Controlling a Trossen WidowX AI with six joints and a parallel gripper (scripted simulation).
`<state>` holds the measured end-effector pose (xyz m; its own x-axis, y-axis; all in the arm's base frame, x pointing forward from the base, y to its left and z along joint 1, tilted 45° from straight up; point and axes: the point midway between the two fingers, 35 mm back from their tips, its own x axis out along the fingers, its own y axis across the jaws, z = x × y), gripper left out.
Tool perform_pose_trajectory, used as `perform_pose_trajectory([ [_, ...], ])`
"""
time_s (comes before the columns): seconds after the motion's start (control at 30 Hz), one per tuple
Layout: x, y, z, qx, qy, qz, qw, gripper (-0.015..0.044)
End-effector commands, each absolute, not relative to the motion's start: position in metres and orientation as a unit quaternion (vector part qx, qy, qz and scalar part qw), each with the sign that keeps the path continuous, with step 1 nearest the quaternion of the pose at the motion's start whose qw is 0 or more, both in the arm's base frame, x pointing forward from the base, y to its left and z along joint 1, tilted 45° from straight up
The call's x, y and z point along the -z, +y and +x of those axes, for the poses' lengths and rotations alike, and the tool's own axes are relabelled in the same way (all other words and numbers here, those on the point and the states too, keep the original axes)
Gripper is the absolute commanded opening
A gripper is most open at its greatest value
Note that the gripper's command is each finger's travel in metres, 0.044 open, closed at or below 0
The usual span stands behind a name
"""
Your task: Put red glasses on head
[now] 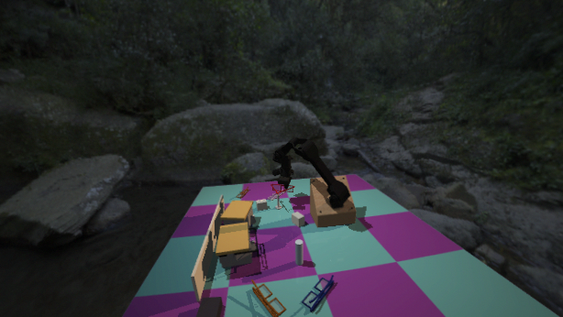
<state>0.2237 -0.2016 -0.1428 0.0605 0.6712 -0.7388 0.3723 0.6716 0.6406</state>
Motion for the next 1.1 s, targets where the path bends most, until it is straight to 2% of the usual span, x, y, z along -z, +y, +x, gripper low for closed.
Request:
perform_pose_trajectory([
  [0.0, 0.162, -0.18, 0.223, -0.127, 0.678, 0.395, 0.607, 0.0],
  [1.07, 0.176, -0.171, 0.206, -0.127, 0.678, 0.395, 0.607, 0.0],
])
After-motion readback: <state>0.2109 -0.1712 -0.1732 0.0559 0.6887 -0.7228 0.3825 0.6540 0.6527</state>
